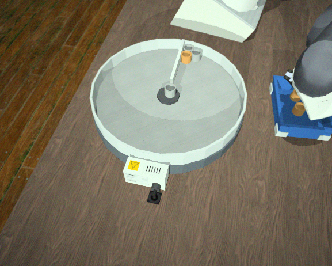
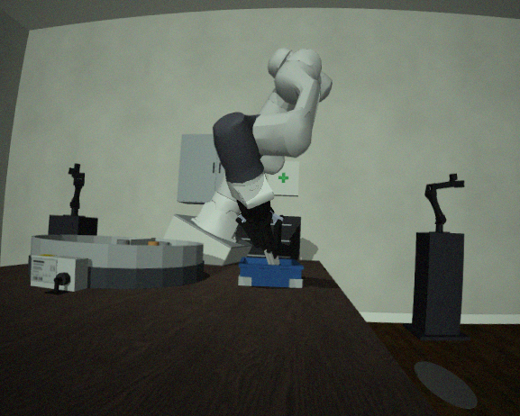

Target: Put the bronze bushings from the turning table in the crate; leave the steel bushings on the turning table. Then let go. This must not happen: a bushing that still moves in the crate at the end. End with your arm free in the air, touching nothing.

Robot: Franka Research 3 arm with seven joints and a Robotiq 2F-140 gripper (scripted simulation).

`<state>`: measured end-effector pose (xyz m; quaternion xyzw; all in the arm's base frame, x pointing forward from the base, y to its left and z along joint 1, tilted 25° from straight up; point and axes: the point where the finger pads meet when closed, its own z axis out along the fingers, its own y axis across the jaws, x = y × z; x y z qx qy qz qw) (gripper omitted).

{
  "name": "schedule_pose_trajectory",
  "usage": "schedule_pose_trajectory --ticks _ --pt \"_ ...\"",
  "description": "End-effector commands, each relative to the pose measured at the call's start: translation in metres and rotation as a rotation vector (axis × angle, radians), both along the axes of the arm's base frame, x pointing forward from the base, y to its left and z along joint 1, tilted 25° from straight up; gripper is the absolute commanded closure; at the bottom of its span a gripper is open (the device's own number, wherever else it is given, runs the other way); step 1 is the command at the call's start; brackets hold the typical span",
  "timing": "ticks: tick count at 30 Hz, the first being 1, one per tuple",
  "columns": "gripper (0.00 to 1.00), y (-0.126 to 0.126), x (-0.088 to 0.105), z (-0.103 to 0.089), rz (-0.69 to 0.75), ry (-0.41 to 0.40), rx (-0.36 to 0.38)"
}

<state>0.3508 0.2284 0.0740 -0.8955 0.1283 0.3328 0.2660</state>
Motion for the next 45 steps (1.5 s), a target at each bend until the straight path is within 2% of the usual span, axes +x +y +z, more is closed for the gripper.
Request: schedule_pose_trajectory --ticks 1,33,34,45 --pt "1.00 0.0011 0.0013 -0.0006 0.003 -0.007 0.003" --pt "1.00 0.0011 0.0013 -0.0006 0.003 -0.007 0.003" --pt "0.93 0.0011 0.0013 -0.0006 0.003 -0.007 0.003" --pt "0.93 0.0011 0.0013 -0.0006 0.003 -0.007 0.003"
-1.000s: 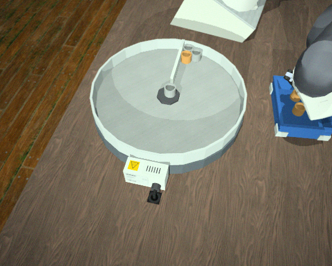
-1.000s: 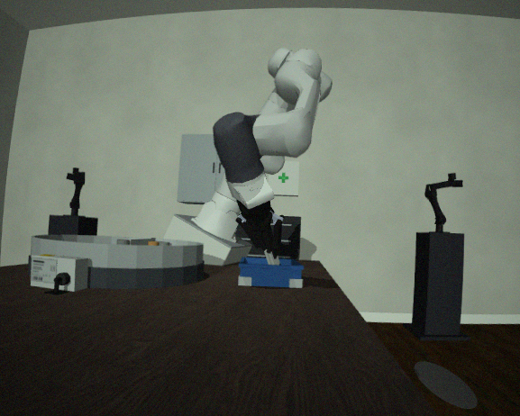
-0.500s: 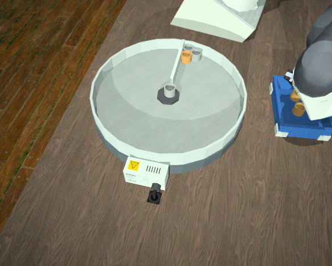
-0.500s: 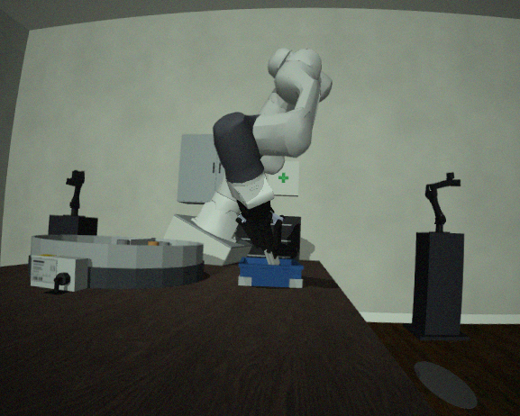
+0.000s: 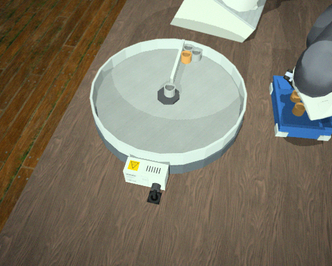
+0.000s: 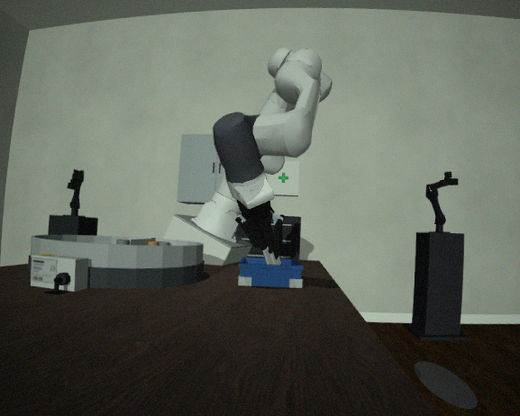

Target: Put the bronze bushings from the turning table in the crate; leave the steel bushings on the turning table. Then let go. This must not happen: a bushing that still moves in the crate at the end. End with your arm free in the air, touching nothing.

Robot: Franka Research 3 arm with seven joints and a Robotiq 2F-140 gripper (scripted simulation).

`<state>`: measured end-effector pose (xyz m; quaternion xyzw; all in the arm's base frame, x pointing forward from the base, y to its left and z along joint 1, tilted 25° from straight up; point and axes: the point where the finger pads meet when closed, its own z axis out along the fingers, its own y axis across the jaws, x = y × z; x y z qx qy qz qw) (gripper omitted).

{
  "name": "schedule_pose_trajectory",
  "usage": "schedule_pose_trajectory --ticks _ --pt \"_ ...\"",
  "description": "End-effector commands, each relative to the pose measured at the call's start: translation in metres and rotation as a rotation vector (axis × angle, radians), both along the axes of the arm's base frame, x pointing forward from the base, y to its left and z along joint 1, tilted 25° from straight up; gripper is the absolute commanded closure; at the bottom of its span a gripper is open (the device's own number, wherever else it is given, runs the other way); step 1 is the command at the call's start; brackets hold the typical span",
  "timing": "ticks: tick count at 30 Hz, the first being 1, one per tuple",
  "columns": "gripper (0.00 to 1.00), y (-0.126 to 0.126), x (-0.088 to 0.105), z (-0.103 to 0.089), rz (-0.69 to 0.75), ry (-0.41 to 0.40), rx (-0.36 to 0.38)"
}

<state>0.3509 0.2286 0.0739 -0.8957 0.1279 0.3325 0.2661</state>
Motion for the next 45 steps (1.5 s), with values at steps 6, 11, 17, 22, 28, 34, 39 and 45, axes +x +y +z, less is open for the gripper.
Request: schedule_pose_trajectory --ticks 6,11,17,22,28,34,39,45 --pt "0.93 0.001 0.001 -0.001 0.003 -0.006 0.003" --pt "0.93 0.001 0.001 -0.001 0.003 -0.006 0.003" --pt "0.93 0.001 0.001 -0.001 0.003 -0.006 0.003" --pt "0.93 0.001 0.001 -0.001 0.003 -0.006 0.003" --pt "0.93 -0.001 0.001 0.003 0.003 -0.006 0.003" --pt "0.93 -0.005 0.000 0.012 0.003 -0.006 0.003" --pt "0.93 -0.014 -0.002 0.032 0.003 -0.006 0.003" --pt "0.93 -0.025 -0.004 0.057 0.003 -0.006 0.003"
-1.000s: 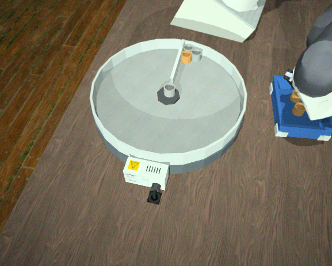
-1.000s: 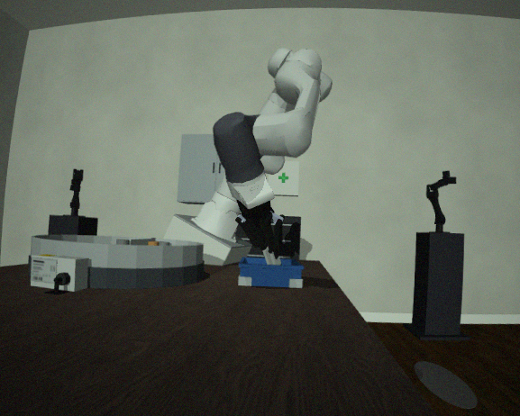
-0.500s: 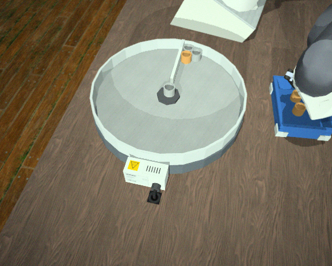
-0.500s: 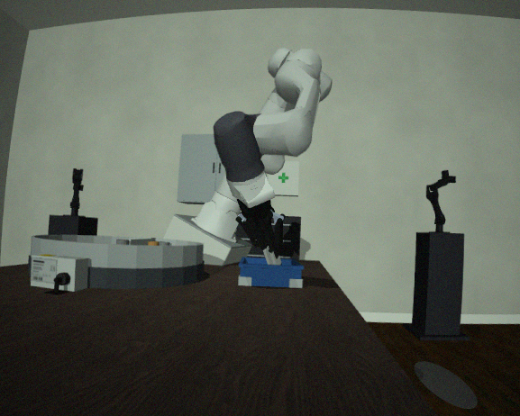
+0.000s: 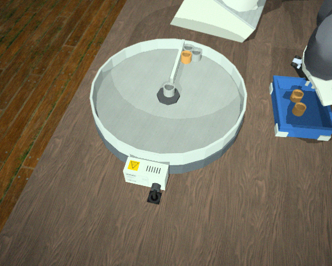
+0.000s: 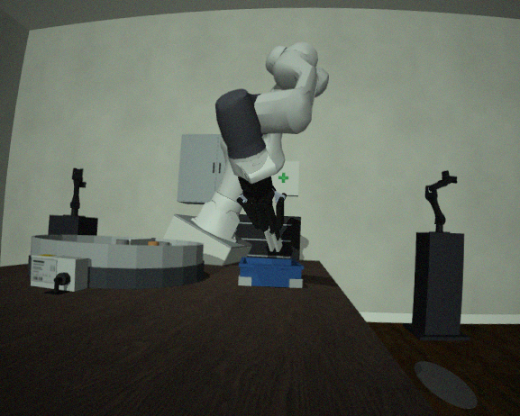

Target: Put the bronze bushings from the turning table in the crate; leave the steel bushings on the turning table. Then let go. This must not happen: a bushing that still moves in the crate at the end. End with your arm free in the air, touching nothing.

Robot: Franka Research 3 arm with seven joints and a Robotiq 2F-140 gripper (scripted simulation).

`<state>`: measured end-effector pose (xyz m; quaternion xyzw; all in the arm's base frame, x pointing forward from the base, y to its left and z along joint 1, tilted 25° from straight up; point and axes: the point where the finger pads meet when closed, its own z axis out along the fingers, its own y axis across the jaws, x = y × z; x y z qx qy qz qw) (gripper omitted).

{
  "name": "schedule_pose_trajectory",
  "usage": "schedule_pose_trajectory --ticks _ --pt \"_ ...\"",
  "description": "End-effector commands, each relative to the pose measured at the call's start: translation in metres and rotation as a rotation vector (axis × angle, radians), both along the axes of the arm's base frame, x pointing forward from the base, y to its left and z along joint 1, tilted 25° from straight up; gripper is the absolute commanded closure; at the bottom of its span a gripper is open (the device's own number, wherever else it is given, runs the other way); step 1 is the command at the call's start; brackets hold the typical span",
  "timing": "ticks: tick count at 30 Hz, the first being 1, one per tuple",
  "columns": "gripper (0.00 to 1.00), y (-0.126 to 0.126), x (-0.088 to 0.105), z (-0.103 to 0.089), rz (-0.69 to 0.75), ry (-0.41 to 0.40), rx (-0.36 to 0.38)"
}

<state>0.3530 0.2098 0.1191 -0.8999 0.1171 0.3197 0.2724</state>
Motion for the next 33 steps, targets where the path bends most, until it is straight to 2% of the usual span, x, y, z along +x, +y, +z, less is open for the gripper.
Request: schedule_pose_trajectory --ticks 1,12,33 --pt "0.93 -0.008 -0.007 0.016 -0.007 0.027 -0.010" --pt "0.93 -0.017 -0.009 0.036 -0.007 0.027 -0.010" --pt "0.93 -0.018 -0.009 0.037 -0.007 0.027 -0.010"
